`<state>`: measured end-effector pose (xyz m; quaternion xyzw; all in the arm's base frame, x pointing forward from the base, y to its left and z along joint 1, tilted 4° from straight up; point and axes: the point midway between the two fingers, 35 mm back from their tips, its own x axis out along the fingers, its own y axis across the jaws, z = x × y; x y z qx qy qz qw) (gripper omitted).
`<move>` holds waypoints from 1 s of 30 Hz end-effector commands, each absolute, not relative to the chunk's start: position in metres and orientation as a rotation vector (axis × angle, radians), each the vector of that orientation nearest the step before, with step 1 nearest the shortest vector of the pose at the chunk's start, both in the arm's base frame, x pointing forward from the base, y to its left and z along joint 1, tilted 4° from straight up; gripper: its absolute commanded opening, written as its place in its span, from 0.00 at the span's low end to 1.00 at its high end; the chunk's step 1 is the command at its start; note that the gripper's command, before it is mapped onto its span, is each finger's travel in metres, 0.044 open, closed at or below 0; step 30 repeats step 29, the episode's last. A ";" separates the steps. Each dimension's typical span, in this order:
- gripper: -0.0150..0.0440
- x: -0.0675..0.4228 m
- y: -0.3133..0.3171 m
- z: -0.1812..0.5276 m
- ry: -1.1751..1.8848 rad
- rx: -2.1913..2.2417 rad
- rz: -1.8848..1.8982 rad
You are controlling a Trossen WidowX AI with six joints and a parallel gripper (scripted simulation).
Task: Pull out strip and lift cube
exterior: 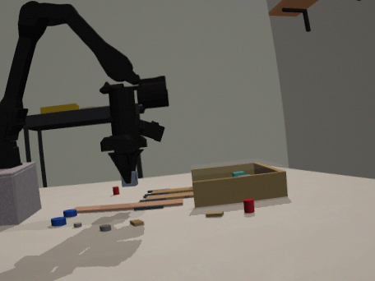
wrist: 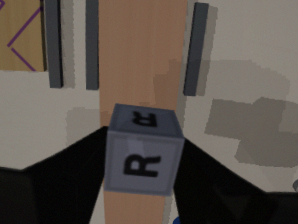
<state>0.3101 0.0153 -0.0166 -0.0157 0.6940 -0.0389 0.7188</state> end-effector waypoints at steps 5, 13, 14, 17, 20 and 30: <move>0.25 0.305 0.018 0.013 1.536 -0.029 -0.086; 0.25 0.304 0.018 0.018 1.536 -0.029 -0.085; 0.25 0.304 0.018 0.018 1.536 -0.029 -0.085; 0.25 0.304 0.018 0.018 1.536 -0.029 -0.085; 0.25 0.304 0.018 0.018 1.536 -0.029 -0.085; 0.25 0.304 0.018 0.018 1.536 -0.029 -0.085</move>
